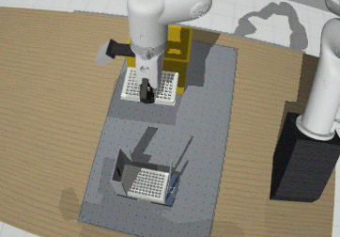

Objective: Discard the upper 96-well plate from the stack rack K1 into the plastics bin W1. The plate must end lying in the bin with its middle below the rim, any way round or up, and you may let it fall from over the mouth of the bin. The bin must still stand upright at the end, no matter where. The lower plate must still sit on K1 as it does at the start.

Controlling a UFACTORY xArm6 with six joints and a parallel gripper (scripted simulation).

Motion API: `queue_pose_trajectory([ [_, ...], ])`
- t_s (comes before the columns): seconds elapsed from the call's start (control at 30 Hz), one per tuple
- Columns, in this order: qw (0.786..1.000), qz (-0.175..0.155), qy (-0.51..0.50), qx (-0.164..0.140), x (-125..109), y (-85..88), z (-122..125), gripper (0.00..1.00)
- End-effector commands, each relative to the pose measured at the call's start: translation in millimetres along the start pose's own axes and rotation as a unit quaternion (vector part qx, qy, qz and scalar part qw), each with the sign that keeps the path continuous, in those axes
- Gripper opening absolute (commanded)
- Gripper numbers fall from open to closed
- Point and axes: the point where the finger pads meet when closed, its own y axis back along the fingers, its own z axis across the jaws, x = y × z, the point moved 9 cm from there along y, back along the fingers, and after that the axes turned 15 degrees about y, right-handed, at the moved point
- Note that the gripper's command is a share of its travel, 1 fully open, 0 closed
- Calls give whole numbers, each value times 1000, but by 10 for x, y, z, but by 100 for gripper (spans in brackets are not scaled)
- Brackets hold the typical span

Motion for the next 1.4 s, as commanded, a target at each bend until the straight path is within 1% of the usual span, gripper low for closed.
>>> queue_pose_trajectory([
  [0.0, 1000, 2, -1, 0, -22, 11, 125, 0],
  [0.37, 1000, 2, -1, 0, -109, -7, 481, 0],
  [0.43, 1000, 2, -1, 0, -109, -7, 481, 0],
  [0.93, 1000, 2, -1, 0, -229, -31, 967, 0],
  [1.0, 1000, 2, -1, 0, -229, -31, 967, 0],
  [1.37, 1000, 2, -1, 0, -317, -49, 1323, 0],
])
